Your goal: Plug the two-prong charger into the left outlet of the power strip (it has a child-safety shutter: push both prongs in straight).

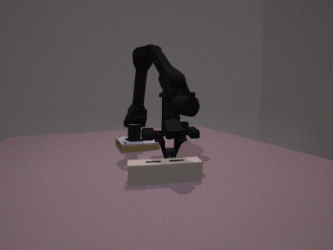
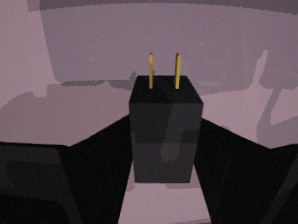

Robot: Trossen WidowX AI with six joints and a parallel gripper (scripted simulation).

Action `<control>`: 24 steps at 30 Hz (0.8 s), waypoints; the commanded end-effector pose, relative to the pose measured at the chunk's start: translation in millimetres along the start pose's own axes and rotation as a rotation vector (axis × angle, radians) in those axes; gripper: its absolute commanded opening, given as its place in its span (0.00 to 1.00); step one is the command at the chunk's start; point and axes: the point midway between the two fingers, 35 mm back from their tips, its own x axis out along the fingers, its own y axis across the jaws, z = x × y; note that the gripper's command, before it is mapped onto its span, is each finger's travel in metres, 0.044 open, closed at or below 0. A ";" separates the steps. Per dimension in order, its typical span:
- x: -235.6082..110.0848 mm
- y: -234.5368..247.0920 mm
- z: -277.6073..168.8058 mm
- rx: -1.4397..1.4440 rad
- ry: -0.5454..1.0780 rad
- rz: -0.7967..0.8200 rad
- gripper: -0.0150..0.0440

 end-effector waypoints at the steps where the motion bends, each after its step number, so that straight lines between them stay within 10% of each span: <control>1: 0.2 -0.4 7.3 -0.002 0.000 -0.004 0.25; 24: 0.7 -5.1 38.8 0.002 -0.003 -0.004 0.25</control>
